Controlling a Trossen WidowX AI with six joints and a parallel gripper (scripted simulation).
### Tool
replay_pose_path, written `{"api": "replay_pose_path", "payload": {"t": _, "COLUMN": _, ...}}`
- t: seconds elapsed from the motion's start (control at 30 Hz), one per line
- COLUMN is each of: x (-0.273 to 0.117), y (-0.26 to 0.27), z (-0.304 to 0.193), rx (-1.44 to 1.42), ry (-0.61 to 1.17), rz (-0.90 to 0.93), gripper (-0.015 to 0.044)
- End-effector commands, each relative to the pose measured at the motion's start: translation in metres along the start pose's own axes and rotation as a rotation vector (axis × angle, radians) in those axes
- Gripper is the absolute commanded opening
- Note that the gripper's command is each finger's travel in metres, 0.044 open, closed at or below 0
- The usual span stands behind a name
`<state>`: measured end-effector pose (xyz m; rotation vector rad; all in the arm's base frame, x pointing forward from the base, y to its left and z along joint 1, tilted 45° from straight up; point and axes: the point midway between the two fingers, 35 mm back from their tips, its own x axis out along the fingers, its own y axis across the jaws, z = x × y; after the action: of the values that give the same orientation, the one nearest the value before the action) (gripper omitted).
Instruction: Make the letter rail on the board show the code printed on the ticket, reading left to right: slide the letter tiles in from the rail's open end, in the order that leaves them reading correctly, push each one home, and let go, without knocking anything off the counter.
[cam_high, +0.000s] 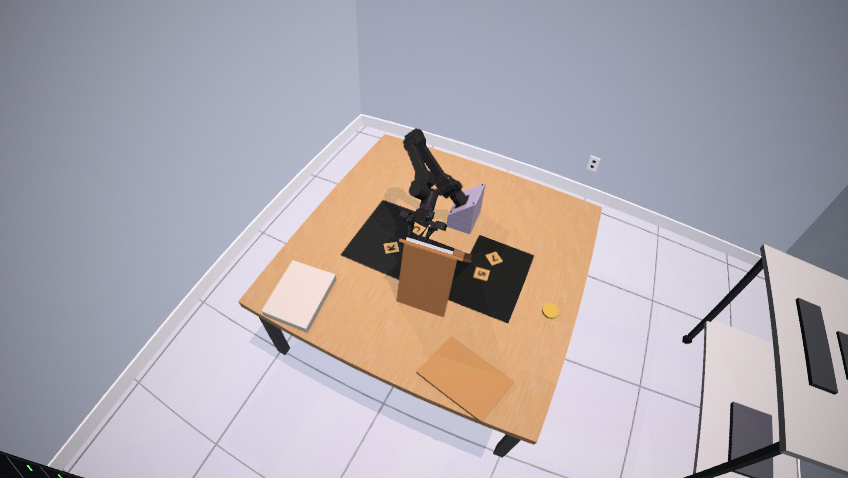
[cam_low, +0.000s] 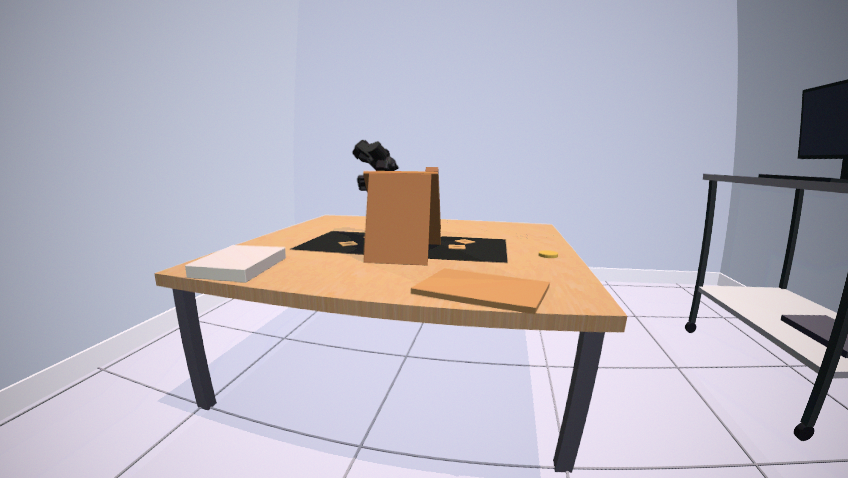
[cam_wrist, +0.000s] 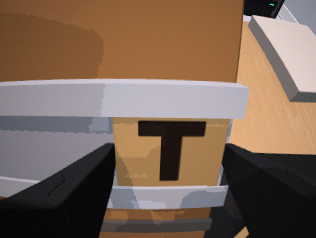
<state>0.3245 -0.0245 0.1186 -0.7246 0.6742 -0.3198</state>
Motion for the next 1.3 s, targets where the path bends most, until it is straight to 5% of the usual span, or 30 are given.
{"api": "replay_pose_path", "payload": {"t": 0.0, "x": 0.000, "y": 0.004, "z": 0.000, "rx": 0.001, "ry": 0.002, "rz": -0.001, "gripper": 0.0000}}
{"api": "replay_pose_path", "payload": {"t": 1.27, "x": 0.000, "y": 0.030, "z": 0.000, "rx": 0.002, "ry": 0.002, "rz": 0.000, "gripper": 0.0000}}
